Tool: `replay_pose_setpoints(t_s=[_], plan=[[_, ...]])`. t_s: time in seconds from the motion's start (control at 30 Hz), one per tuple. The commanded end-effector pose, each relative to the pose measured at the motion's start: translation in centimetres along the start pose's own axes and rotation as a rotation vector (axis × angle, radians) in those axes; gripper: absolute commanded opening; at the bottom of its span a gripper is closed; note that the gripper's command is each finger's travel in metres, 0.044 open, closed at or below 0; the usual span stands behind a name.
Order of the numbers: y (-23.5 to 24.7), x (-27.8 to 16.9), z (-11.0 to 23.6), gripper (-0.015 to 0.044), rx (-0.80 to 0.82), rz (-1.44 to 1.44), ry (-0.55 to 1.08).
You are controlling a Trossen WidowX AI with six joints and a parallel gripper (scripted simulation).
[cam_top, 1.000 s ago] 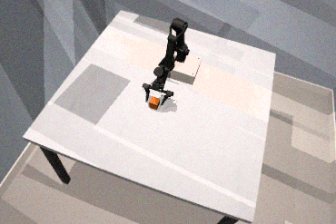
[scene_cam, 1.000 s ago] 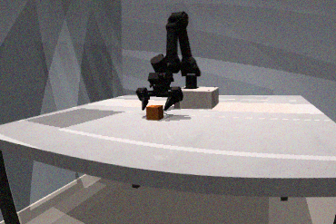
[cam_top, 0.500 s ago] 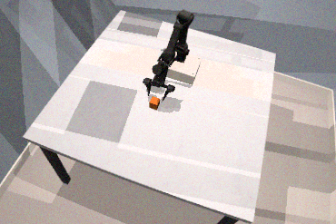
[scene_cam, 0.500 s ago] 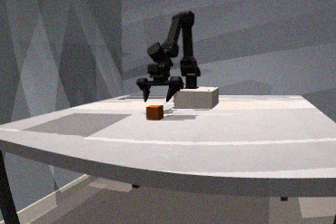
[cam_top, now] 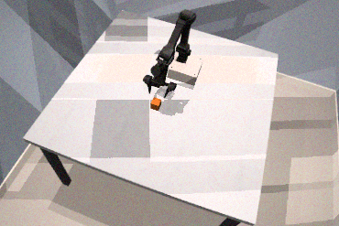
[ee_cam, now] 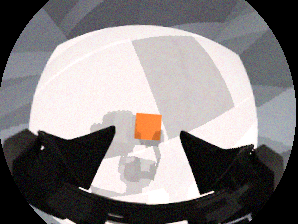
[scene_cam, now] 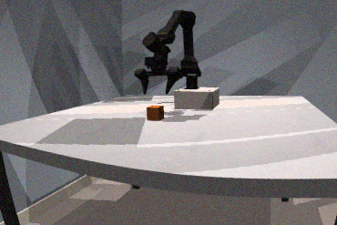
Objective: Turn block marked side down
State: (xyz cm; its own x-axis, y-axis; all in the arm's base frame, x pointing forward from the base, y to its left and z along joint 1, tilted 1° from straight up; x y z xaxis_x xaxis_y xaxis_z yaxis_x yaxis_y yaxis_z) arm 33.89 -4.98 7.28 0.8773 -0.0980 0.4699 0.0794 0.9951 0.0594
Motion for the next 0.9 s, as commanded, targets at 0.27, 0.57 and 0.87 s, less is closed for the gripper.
replay_pose_setpoints(t_s=[0.27, 0.57, 0.87], plan=[[0.2, 3.6, 0.8, 0.0440, -0.037, 0.007, 0.418], [0.3, 3.8, 0.9, 0.0440, -0.039, 0.008, 0.441], [0.3, 2.2, -2.2, 0.0440, -0.039, 0.008, 0.441]])
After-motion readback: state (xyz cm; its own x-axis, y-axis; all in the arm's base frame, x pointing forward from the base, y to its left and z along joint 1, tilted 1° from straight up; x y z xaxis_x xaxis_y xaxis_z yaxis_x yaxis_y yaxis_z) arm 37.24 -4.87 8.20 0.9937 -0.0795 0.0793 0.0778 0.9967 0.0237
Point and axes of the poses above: the point midway between the two fingers, 35 mm back from their tips, its own z axis back along the fingers, its own y axis across the jaws, x = y × z, the point moved 2 cm from there along z, back along the fingers, and after that the axes turned 4 degrees about -z, right-handed, at the moved point
